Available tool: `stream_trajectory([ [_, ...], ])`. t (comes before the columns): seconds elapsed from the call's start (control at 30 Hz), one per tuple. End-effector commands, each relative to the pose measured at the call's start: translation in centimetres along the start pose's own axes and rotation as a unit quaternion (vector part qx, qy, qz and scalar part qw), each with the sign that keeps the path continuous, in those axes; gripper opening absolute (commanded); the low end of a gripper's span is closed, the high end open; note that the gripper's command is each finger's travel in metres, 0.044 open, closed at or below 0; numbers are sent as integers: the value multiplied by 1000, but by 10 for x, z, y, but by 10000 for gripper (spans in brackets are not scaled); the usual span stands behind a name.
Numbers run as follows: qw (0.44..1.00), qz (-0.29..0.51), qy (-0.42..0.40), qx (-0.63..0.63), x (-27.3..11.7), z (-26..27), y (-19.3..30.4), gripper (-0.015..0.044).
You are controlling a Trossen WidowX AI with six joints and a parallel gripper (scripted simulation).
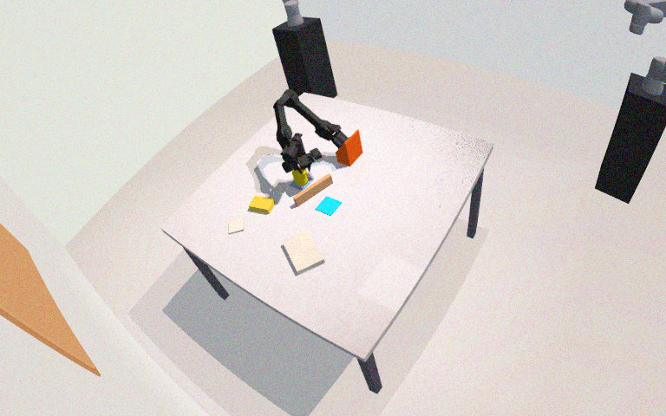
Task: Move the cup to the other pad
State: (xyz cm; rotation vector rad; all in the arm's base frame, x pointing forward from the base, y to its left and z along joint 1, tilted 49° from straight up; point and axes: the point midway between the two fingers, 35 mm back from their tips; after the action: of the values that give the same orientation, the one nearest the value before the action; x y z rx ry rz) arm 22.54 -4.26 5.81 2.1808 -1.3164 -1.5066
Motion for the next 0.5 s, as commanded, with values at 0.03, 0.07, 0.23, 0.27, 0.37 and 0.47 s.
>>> stream_trajectory([
  [0.03,1000,4,2,-3,10,1,2,167],
  [0.07,1000,4,2,-3,11,1,3,167],
  [0.23,1000,5,2,-3,15,1,3,167],
  [0.27,1000,5,2,-3,15,1,3,167],
  [0.37,1000,2,1,0,13,1,2,160],
  [0.47,1000,2,1,0,13,1,2,140],
])
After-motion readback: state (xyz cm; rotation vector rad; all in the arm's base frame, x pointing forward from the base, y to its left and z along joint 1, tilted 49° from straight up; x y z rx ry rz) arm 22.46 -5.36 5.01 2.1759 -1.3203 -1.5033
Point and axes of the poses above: the point midway between the two fingers, 35 mm back from their tips, its own x axis out along the fingers, its own z axis across the jaws, y = z × x, and after that the axes turned 8 degrees about x, right-handed
